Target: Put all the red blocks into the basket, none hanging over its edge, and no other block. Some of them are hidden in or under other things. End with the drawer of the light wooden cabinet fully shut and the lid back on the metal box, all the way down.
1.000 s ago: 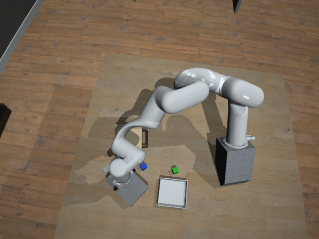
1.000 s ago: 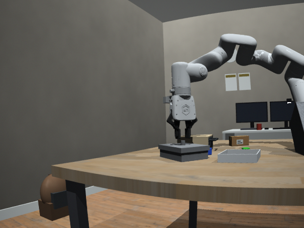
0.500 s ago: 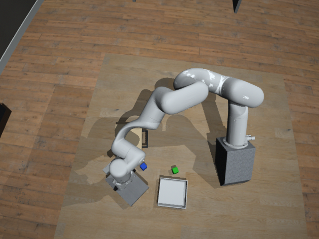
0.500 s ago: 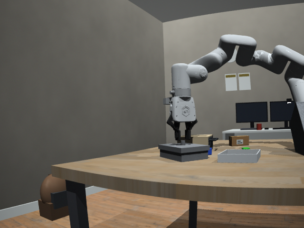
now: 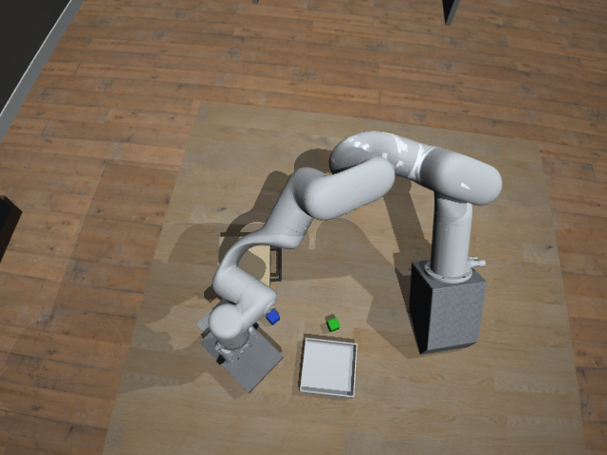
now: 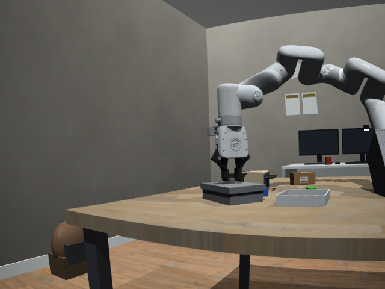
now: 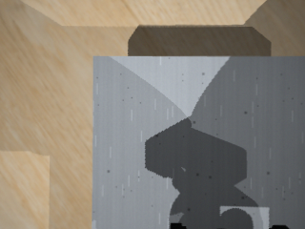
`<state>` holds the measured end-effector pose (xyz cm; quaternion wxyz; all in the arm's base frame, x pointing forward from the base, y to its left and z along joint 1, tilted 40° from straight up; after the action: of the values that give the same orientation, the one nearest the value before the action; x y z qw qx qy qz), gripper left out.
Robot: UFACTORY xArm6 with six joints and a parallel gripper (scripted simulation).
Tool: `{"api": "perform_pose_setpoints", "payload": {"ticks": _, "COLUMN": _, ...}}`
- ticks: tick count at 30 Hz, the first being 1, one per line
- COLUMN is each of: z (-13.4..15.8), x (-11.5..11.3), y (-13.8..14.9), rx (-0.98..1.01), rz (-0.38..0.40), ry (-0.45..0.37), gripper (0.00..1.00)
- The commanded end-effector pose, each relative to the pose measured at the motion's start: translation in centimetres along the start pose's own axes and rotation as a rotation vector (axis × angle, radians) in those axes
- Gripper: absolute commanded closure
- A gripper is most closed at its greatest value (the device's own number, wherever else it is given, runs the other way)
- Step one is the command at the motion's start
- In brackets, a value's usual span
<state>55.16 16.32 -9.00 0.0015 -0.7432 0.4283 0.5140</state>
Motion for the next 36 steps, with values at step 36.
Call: {"api": "perform_pose_setpoints", "payload": {"ticks": 36, "z": -0.1, "x": 0.76, "y": -0.11, "rx": 0.001, "rz": -0.004, "ry": 0.002, "gripper": 0.56}}
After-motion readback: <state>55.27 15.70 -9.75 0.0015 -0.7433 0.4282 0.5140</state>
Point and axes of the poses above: the point where the finger pads meet when closed, its own x axis out along the fingers, its own y axis across the jaws, z = x × y, the point moved 6 cm from there along -x, back along the fingers, and after that the axes turned 3 degrees about -x, right-handed, at the moved point
